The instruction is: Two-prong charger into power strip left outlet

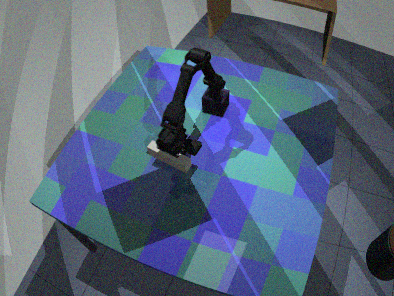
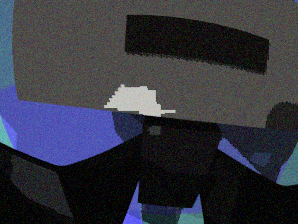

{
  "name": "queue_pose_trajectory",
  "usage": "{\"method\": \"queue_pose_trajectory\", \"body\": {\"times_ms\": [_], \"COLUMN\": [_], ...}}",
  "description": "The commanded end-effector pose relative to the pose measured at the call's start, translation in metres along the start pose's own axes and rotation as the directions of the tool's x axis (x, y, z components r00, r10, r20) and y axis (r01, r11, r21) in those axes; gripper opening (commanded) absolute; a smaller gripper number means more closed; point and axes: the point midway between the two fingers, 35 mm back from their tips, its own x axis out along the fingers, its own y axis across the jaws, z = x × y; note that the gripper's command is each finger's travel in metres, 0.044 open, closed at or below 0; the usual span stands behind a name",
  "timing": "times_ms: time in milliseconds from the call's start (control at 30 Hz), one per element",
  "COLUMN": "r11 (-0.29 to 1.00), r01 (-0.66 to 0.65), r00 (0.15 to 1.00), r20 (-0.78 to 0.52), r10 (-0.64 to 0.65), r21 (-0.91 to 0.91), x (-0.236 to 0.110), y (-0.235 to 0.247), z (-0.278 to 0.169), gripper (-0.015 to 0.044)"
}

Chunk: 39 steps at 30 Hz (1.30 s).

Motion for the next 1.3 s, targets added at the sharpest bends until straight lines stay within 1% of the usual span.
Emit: {"method": "queue_pose_trajectory", "body": {"times_ms": [0,1267], "r11": [1.000,1.000], "r01": [-0.004,-0.004], "r00": [1.000,1.000], "r20": [0.019,0.020], "r10": [0.004,0.004], "r21": [0.002,0.002], "x": [-0.002,-0.005], "y": [0.001,0.001], "z": [0.008,0.023], "gripper": [0.0000,0.0000]}}
